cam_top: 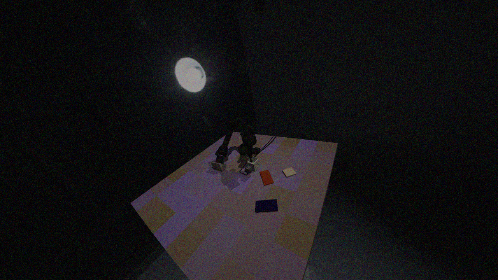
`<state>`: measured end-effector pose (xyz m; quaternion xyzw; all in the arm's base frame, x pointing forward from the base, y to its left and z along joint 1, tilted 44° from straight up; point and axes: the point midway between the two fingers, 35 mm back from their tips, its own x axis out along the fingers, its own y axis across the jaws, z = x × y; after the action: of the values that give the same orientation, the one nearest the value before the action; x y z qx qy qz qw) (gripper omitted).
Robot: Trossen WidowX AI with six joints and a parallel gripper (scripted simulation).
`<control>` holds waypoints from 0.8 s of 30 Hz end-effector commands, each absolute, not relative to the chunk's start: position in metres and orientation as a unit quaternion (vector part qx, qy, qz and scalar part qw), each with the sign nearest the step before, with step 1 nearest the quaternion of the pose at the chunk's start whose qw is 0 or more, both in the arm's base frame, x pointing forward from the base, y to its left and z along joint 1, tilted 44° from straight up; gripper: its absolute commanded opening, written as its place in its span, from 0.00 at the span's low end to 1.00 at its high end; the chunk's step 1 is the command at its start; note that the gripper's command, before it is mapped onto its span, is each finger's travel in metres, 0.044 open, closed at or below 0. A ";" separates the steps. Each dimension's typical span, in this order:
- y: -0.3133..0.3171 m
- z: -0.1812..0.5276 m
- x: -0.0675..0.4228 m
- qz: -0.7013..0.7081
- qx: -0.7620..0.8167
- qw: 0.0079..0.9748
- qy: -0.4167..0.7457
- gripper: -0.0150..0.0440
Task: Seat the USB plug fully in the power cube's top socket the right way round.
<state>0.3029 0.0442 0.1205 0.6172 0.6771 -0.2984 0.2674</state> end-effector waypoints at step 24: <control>0.048 0.118 0.303 -0.299 0.618 0.265 0.677 0.25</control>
<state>0.3028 0.0458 0.1188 0.6182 0.6766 -0.2982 0.2669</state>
